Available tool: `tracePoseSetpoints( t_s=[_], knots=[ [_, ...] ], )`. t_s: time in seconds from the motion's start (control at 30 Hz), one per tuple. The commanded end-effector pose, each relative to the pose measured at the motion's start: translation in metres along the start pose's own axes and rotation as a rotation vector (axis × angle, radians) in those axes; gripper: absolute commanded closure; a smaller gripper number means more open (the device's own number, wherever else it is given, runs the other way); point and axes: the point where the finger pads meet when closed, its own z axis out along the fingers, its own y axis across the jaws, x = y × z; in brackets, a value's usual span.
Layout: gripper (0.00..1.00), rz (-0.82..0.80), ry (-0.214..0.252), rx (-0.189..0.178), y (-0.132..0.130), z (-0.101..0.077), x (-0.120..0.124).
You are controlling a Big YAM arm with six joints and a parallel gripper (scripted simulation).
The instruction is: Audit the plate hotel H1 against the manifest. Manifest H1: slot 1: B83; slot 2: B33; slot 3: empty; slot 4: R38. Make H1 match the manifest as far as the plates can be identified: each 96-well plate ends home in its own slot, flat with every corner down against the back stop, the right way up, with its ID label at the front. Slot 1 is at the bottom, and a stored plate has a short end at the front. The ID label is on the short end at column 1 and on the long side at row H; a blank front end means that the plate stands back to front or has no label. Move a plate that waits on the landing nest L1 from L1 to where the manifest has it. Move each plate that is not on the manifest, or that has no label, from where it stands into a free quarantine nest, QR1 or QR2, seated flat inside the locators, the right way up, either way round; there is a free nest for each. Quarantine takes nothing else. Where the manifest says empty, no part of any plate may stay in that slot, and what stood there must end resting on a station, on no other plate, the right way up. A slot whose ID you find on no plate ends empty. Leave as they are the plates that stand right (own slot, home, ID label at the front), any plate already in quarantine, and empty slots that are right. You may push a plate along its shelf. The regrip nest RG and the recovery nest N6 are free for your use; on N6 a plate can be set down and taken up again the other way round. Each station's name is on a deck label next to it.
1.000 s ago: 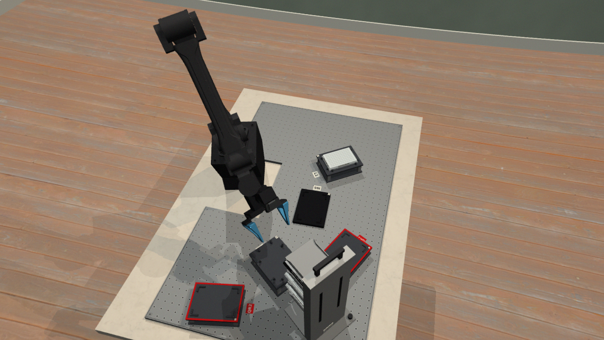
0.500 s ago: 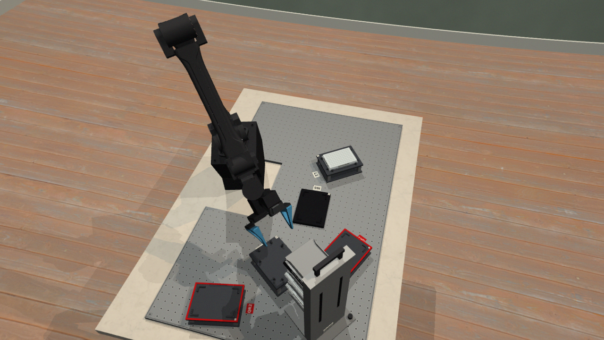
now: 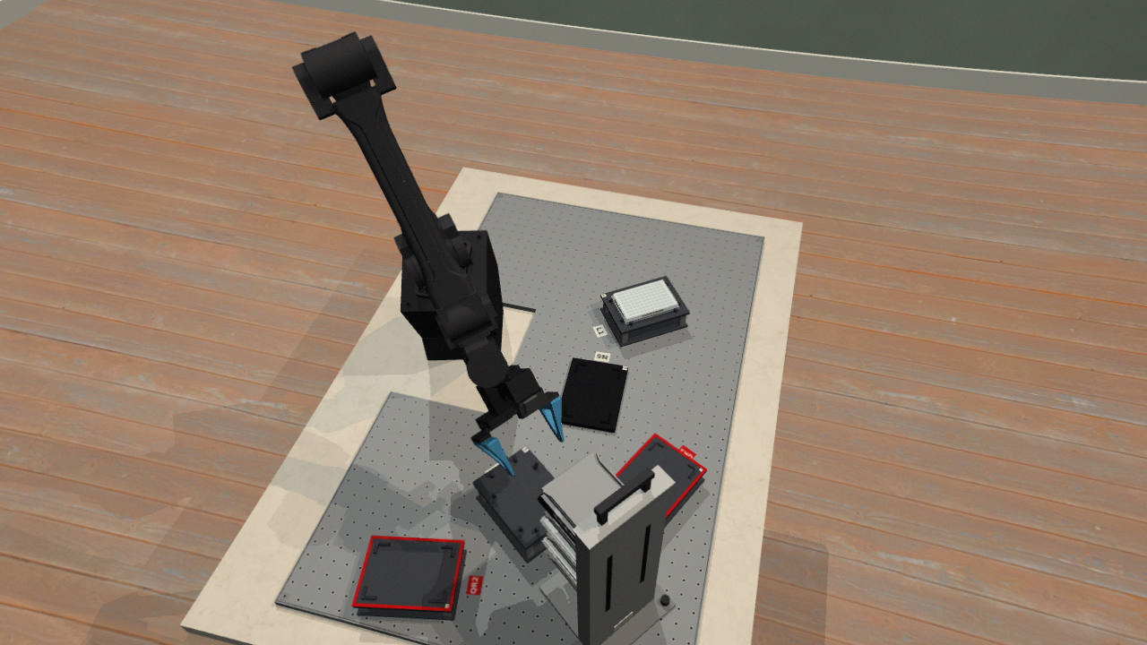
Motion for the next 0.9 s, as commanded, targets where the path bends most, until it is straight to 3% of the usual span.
tracePoseSetpoints(
  t_s=[0.0, 0.2, 0.23, 0.3, 0.57, 0.7, 0.77, 0.8, 0.87],
  knots=[
    [0.00, 0.007, -0.041, 0.004, -0.001, 0.006, -0.019],
    [0.00, 0.007, -0.055, 0.006, -0.003, 0.012, -0.031],
    [0.00, 0.011, -0.019, 0.005, 0.000, 0.009, -0.011],
    [0.00, 0.007, -0.053, 0.006, -0.003, 0.015, -0.033],
    [0.00, 0.008, -0.037, 0.003, 0.000, 0.021, -0.032],
    [0.00, 0.008, -0.048, 0.003, -0.002, 0.026, -0.043],
    [0.00, 0.008, -0.048, 0.003, -0.002, 0.026, -0.043],
    [0.00, 0.011, -0.010, 0.004, -0.001, 0.024, -0.023],
    [0.00, 0.009, -0.043, 0.006, -0.003, 0.029, -0.045]
  ],
)
